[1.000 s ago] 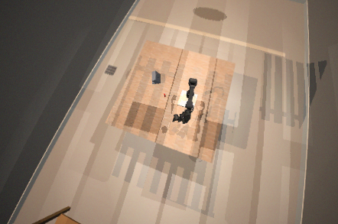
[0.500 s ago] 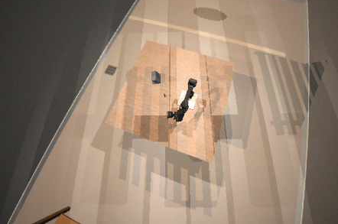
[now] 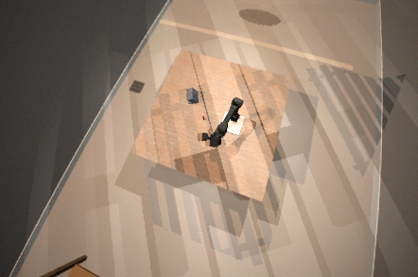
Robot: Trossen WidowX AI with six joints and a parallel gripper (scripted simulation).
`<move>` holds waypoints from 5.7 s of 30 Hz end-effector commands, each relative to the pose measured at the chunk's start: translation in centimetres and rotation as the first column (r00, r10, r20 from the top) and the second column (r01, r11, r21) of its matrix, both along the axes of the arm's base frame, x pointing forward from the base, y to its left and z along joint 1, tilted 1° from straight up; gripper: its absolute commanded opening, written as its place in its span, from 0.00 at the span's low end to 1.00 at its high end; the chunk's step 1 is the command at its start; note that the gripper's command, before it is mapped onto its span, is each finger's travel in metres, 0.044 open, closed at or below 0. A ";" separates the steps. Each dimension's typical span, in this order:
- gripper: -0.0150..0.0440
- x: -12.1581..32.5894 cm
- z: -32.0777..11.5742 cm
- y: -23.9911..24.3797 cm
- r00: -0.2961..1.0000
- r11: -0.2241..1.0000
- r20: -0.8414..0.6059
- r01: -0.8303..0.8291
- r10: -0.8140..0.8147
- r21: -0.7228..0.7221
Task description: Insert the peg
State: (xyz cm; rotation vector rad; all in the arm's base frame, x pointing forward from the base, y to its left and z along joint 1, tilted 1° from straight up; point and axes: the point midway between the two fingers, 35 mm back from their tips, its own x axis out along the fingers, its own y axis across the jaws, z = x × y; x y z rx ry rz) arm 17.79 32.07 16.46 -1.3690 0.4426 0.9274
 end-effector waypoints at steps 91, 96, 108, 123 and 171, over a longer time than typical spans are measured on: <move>1.00 11.6 -4.9 -24.5 0.158 0.379 -0.573 0.880 -0.804 -0.288; 1.00 11.7 -5.7 -24.5 0.158 0.379 -0.573 0.880 -0.804 -0.288; 1.00 11.8 -7.6 -24.5 0.158 0.379 -0.573 0.880 -0.804 -0.288; 1.00 11.7 -9.9 -24.6 0.158 0.378 -0.573 0.880 -0.804 -0.288; 0.25 11.8 -2.5 -24.5 0.159 0.379 -0.573 0.880 -0.804 -0.288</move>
